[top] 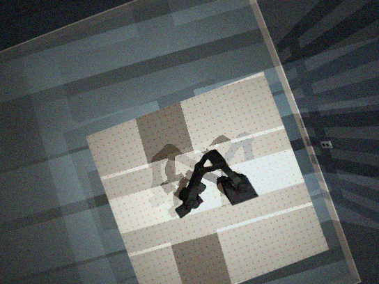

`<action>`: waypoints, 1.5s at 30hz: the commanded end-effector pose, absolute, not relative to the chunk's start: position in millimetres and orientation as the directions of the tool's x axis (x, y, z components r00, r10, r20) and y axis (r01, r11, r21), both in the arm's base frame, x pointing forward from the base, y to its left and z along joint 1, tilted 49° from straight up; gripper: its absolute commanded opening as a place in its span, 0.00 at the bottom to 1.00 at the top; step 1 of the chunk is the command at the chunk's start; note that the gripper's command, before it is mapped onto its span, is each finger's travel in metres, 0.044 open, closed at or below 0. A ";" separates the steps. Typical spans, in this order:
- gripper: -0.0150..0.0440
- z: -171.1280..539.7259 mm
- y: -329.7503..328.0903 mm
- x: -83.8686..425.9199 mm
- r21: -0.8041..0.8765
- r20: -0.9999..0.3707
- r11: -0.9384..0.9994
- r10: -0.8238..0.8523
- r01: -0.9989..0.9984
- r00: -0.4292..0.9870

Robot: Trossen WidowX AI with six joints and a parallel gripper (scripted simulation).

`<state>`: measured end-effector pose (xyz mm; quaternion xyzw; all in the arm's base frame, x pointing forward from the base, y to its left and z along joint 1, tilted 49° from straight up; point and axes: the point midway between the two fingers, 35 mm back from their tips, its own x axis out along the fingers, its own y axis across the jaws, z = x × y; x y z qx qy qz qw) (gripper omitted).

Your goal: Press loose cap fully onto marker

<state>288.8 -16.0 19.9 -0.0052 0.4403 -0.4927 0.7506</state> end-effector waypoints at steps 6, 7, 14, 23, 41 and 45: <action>0.97 20.0 -15.9 288.9 -0.441 -0.656 0.515 -0.744 0.735 0.127; 1.00 20.0 -15.9 288.9 -0.441 -0.656 0.515 -0.744 0.735 0.127; 1.00 66.8 38.7 280.0 -0.441 -0.658 0.516 -0.742 0.734 0.126; 0.78 66.5 38.1 279.8 -0.615 -0.657 0.625 -0.743 0.480 0.126; 0.25 62.6 33.7 280.5 -0.756 -0.655 0.646 -0.745 -0.107 0.126; 0.25 61.7 32.6 280.7 -0.756 -0.655 0.646 -0.745 -0.107 0.126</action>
